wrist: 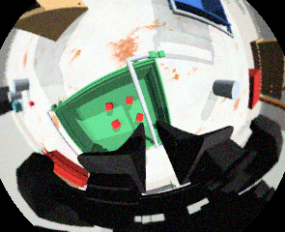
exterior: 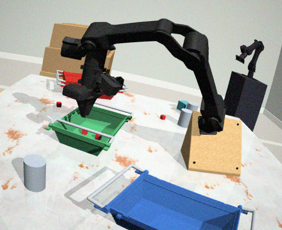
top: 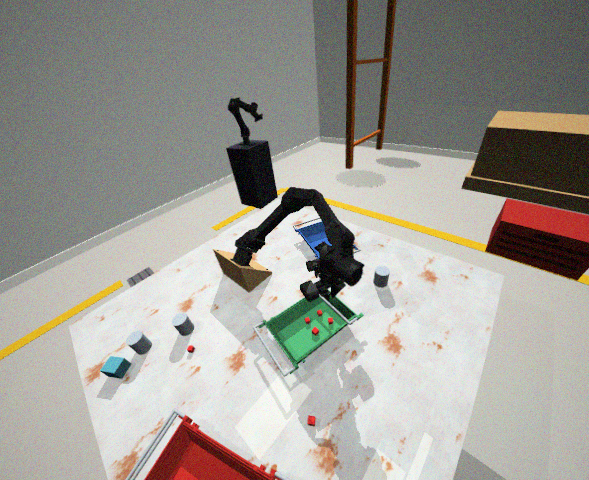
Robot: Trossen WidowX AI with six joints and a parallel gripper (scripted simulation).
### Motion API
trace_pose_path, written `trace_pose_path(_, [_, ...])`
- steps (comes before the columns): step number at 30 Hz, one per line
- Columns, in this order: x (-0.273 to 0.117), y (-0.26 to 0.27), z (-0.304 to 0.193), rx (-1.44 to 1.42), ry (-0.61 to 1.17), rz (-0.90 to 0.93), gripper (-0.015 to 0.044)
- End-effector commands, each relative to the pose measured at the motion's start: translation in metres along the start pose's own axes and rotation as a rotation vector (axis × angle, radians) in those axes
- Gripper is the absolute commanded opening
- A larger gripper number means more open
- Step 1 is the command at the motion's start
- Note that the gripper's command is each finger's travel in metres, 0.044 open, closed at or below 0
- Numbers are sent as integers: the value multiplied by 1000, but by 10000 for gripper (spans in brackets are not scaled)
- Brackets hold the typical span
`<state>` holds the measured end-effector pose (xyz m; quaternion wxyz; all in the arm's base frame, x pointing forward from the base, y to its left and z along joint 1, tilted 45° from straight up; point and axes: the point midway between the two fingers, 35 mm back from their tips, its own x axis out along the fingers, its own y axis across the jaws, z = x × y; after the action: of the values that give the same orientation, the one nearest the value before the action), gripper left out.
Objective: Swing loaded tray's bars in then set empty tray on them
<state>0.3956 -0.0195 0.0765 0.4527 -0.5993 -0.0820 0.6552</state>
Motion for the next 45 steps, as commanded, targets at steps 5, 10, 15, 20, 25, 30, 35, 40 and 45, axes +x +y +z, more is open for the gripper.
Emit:
trace_pose_path(5, [-1, 74, -32, 851, 18, 15, 82])
trace_pose_path(10, [-2, 121, -44, 1407, 29, 10, 82])
trace_pose_path(15, [-3, 150, -48, 1754, 32, 4, 82])
trace_pose_path(20, [-2, 181, -51, 2110, 32, -4, 82])
trace_pose_path(25, [-1, 211, -51, 2472, 26, -11, 82])
trace_pose_path(30, [1, 241, -48, 2836, 15, -17, 82])
trace_pose_path(35, [2, 251, -47, 2952, 9, -18, 82])
trace_pose_path(40, [2, 251, -47, 2952, 9, -18, 82])
trace_pose_path(45, [2, 251, -47, 2952, 9, -18, 82])
